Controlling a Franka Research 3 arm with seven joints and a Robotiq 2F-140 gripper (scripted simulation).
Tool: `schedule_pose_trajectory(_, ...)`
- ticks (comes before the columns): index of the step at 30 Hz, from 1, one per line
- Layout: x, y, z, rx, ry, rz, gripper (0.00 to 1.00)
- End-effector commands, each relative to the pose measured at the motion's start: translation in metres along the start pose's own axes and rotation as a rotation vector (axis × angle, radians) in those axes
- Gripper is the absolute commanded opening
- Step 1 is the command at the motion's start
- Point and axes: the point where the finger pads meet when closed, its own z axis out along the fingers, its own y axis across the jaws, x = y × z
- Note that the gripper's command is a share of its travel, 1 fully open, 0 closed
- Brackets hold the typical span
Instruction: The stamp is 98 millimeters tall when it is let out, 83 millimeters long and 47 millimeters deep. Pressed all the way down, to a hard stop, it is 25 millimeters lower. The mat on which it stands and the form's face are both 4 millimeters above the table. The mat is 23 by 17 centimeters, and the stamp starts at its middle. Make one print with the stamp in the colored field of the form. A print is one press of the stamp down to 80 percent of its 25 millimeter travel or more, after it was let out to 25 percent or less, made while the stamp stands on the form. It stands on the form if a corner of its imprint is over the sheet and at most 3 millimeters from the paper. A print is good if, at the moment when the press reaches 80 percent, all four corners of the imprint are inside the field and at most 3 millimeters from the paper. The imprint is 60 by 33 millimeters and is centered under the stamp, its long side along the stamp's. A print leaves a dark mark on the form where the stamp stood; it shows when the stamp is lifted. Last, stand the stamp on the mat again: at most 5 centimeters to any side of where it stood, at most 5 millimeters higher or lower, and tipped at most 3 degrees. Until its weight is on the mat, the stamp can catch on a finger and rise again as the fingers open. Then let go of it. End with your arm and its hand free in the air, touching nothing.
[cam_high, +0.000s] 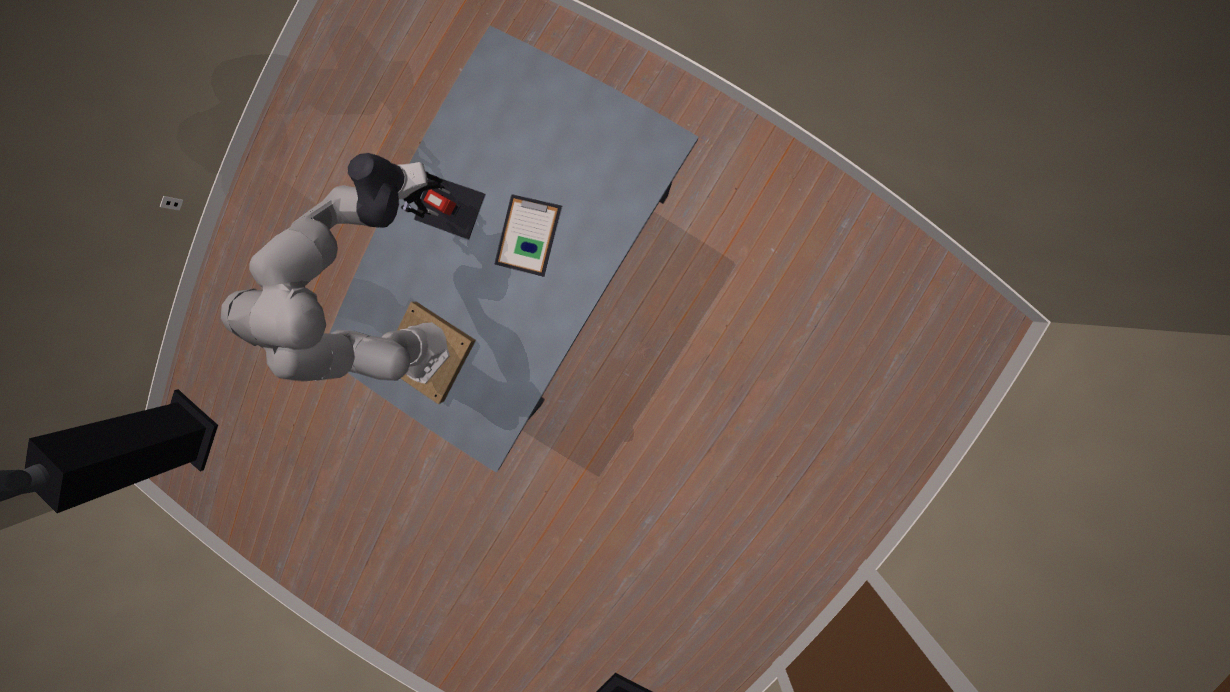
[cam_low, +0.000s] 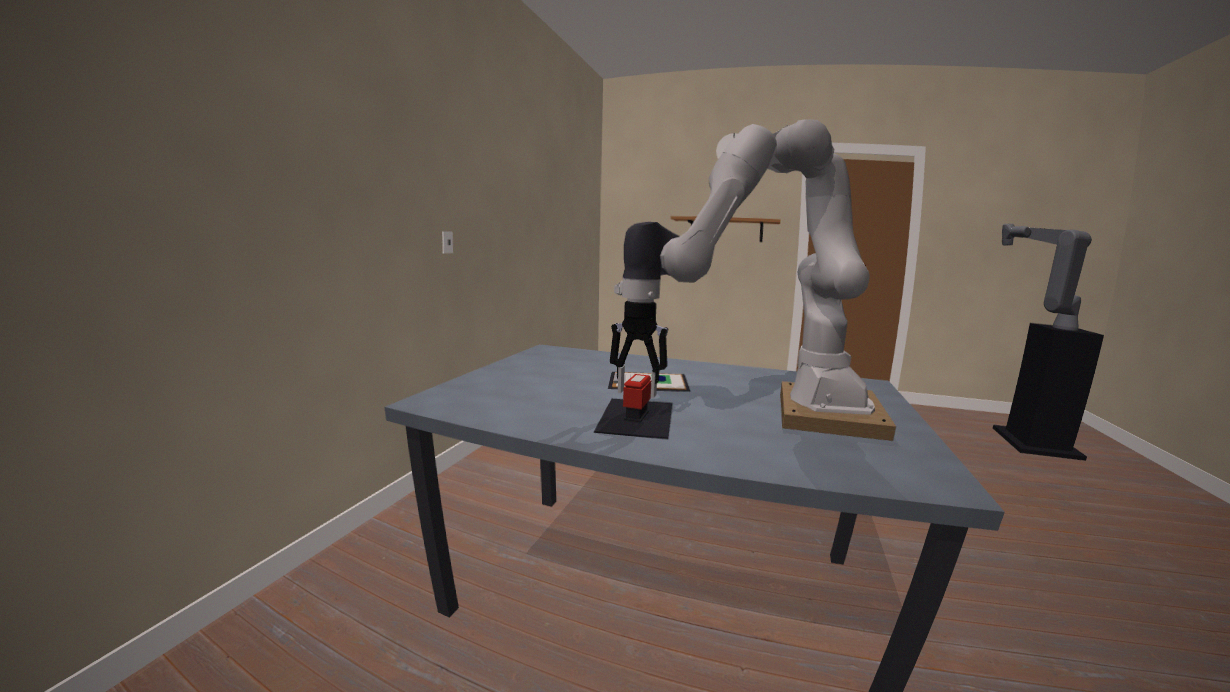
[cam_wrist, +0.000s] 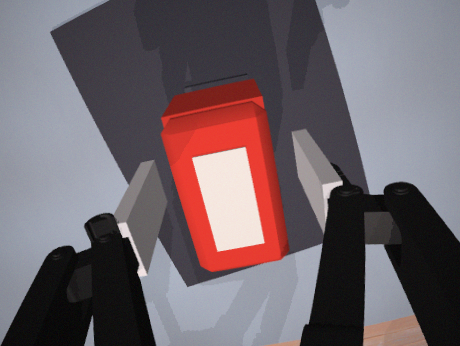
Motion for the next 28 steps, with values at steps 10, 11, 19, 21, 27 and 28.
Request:
schedule_pose_trajectory(10,0.000,0.000,-0.070,-0.004,0.001,0.001,0.52)
schedule_pose_trajectory(11,0.000,0.000,-0.070,-0.004,0.001,0.001,0.52)
schedule_pose_trajectory(19,0.000,0.000,-0.070,-0.004,0.001,0.001,0.52)
schedule_pose_trajectory(21,0.000,0.000,-0.070,-0.004,0.001,0.001,0.52)
schedule_pose_trajectory(27,0.000,0.000,-0.070,-0.004,0.001,0.001,0.52)
schedule_pose_trajectory(28,0.000,0.000,-0.070,-0.004,0.001,0.001,0.52)
